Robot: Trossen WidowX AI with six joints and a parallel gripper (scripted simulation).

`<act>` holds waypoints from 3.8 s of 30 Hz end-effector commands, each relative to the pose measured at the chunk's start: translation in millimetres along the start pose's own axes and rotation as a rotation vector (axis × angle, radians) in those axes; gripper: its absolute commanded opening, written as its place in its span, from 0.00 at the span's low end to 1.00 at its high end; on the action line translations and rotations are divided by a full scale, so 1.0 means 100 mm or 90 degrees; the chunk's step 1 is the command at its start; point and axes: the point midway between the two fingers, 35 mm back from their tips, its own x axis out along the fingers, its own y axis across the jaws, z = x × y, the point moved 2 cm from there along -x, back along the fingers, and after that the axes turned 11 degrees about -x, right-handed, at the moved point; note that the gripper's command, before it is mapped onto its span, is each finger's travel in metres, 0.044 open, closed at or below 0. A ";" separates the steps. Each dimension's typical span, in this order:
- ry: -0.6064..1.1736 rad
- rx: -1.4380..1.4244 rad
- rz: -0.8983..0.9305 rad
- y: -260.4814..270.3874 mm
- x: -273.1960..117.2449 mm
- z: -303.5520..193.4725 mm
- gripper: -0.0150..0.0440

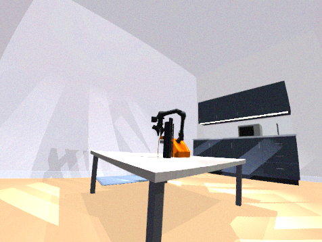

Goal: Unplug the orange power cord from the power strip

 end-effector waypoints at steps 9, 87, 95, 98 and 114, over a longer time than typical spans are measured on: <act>0.002 0.004 0.002 0.04 0.00 -0.20 0.53; -0.001 0.003 0.001 -0.05 0.03 0.25 0.25; 0.008 -0.019 -0.012 0.01 0.12 0.07 0.53; 0.008 -0.019 -0.012 0.01 0.12 0.07 0.53; 0.001 0.004 0.002 -0.01 0.00 0.07 0.53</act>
